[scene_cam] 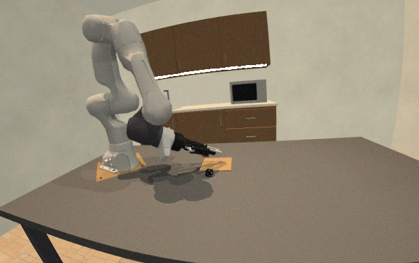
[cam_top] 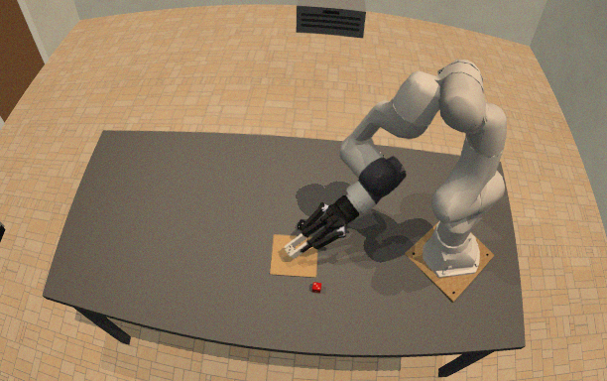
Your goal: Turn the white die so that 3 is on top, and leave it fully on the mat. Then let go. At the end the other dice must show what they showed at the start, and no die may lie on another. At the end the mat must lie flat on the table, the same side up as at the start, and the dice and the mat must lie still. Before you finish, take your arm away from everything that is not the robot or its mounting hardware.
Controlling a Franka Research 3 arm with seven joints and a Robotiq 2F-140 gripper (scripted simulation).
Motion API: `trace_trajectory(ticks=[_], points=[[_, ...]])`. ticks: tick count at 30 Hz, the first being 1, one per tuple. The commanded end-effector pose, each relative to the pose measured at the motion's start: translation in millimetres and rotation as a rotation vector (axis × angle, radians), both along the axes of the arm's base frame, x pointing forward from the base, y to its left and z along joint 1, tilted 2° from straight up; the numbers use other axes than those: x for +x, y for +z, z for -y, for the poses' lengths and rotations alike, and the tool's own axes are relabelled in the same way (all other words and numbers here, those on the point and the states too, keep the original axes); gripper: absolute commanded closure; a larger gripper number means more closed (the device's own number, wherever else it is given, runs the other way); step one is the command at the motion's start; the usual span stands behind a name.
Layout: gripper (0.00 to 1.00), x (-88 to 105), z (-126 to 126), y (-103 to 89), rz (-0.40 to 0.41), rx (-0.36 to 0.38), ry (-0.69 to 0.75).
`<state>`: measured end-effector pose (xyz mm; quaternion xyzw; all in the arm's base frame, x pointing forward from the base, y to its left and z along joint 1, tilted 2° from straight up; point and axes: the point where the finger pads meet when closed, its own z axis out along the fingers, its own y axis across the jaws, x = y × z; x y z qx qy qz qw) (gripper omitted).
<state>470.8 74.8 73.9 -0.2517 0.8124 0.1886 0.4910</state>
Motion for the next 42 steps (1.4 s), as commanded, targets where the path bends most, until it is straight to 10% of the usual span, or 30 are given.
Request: trace_trajectory(ticks=[1,42], points=[[0.87,-0.7,5.2,-7.9,0.049,-0.091,0.042],[0.87,-0.2,5.6,-17.7,0.049,-0.091,0.042]])
